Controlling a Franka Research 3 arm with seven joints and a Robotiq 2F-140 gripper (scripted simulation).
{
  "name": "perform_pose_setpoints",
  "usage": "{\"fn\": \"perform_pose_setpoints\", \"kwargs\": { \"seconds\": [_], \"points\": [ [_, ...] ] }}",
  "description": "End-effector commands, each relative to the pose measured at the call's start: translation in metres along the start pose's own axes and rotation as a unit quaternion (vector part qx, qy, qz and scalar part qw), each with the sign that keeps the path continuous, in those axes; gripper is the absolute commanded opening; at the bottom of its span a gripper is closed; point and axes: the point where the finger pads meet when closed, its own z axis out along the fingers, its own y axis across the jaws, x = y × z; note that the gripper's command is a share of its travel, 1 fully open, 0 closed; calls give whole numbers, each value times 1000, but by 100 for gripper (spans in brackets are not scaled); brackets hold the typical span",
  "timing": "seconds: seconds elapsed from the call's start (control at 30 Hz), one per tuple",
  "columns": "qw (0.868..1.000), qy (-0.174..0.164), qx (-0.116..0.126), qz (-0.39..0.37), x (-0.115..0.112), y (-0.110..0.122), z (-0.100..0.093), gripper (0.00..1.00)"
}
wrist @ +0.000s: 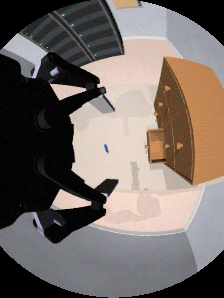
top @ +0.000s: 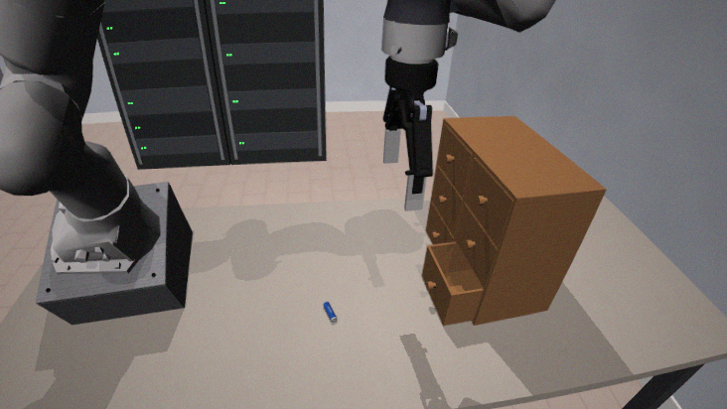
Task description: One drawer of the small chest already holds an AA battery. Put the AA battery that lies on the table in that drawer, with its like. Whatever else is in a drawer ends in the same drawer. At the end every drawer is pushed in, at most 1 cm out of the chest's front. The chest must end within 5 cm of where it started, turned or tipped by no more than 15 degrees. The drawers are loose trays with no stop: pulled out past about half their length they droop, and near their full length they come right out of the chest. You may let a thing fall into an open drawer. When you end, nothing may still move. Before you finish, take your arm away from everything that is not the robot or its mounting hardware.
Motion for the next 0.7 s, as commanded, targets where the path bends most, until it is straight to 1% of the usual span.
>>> {"fn": "perform_pose_setpoints", "kwargs": {
  "seconds": [0.0,0.67],
  "points": [
    [1000,-4,-1,-10,-2,1,0,100],
    [1000,-2,-1,-6,-3,0,0,100]
  ]
}}
